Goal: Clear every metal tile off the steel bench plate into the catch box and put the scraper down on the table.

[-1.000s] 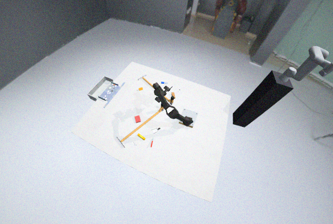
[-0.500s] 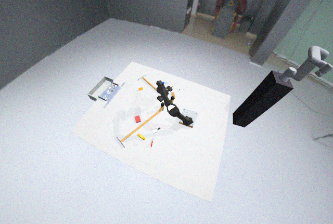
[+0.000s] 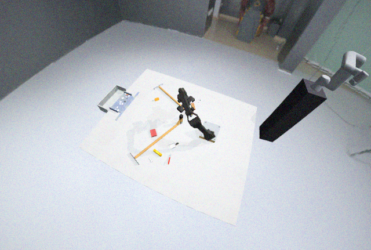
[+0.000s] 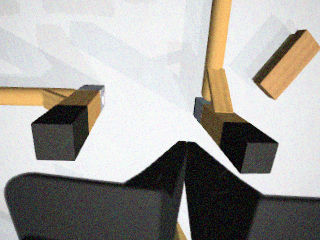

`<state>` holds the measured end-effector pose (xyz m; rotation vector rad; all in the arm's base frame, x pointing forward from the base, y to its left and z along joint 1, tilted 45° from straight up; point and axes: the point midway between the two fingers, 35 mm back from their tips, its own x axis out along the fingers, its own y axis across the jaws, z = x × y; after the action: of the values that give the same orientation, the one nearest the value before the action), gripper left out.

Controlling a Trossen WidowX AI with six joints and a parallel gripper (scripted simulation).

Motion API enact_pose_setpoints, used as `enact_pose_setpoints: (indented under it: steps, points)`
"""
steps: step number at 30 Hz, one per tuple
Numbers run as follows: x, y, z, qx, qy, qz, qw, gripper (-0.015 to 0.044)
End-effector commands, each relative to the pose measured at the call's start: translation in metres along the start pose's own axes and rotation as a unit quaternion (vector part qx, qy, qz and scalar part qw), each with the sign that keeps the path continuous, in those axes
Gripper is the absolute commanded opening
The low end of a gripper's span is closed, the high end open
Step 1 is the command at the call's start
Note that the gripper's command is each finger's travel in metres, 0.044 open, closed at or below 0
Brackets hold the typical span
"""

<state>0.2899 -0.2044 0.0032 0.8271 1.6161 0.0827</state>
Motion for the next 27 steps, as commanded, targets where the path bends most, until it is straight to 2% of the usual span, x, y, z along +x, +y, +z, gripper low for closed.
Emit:
enact_pose_setpoints:
  steps: [1, 16, 27]
  points:
    - [-0.001, -0.003, -0.004, 0.003, 0.007, 0.024, 1.0, 0.0]
    - [-0.006, -0.01, -0.018, 0.023, 0.021, 0.094, 0.995, 0.0]
    - [0.005, -0.009, -0.016, 0.025, 0.021, 0.097, 0.995, 0.0]
